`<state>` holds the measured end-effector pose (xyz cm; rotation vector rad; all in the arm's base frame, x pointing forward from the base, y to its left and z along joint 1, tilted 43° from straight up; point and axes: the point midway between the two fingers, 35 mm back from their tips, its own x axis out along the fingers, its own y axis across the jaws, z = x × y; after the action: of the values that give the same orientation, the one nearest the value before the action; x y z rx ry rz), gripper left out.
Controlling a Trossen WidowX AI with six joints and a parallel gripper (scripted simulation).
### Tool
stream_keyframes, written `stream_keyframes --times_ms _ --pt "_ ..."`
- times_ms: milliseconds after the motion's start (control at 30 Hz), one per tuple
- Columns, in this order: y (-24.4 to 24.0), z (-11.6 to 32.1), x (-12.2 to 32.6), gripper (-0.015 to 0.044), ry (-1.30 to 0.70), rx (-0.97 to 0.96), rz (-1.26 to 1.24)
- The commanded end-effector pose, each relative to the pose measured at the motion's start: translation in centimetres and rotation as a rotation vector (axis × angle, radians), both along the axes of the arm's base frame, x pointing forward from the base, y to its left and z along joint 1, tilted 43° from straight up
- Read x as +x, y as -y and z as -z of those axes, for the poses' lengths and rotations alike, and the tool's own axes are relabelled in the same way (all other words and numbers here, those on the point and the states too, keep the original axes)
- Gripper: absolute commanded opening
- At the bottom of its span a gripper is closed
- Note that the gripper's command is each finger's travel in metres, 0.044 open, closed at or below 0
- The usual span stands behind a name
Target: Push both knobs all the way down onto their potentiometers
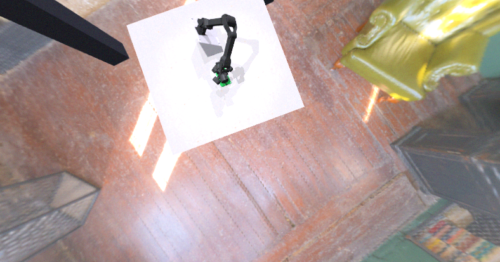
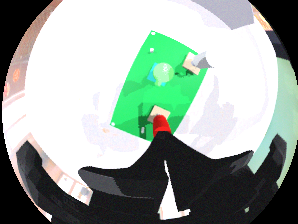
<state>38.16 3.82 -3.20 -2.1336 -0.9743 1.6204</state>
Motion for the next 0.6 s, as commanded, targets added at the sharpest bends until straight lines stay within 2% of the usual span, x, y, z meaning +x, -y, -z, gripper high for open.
stream_keyframes --times_ms 0,567 --pt "-0.7 0.64 0.13 0.0 0.002 0.003 -0.012" --pt "-0.88 0.83 0.16 0.0 0.002 0.003 -0.012"
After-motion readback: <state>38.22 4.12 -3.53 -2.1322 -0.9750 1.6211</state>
